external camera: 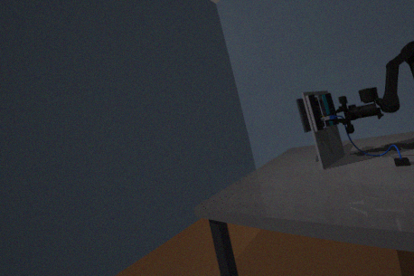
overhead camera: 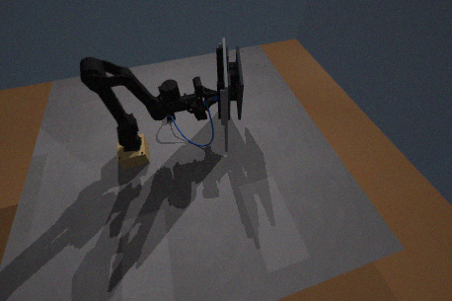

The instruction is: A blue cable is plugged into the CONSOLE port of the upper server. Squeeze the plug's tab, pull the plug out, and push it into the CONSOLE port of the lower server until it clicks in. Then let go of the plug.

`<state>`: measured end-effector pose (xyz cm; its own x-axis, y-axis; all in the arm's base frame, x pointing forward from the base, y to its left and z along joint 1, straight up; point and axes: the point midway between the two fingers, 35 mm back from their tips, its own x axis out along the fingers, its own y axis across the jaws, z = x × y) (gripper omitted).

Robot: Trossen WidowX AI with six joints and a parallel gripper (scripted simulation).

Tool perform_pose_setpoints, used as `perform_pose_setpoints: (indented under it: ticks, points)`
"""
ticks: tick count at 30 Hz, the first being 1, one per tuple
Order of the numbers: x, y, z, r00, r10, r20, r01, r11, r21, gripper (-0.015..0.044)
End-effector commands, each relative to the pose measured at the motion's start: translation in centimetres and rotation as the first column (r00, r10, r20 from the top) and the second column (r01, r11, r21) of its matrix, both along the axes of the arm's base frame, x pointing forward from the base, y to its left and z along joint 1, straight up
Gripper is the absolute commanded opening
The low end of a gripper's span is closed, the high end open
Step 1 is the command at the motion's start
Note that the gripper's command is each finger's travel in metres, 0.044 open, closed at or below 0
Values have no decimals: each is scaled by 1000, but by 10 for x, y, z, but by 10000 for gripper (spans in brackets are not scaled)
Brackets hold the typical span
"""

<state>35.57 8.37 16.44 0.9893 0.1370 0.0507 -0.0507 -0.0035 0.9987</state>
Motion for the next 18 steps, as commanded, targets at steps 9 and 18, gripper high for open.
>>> perform_pose_setpoints:
  ticks: [9, 18]
  points:
    - [3, 0, 3, 1000, -3, 14, 3, 1000, -3, 0]
    - [4, 0, 3, 1000, -4, 14, 4, 1000, -3, 0]
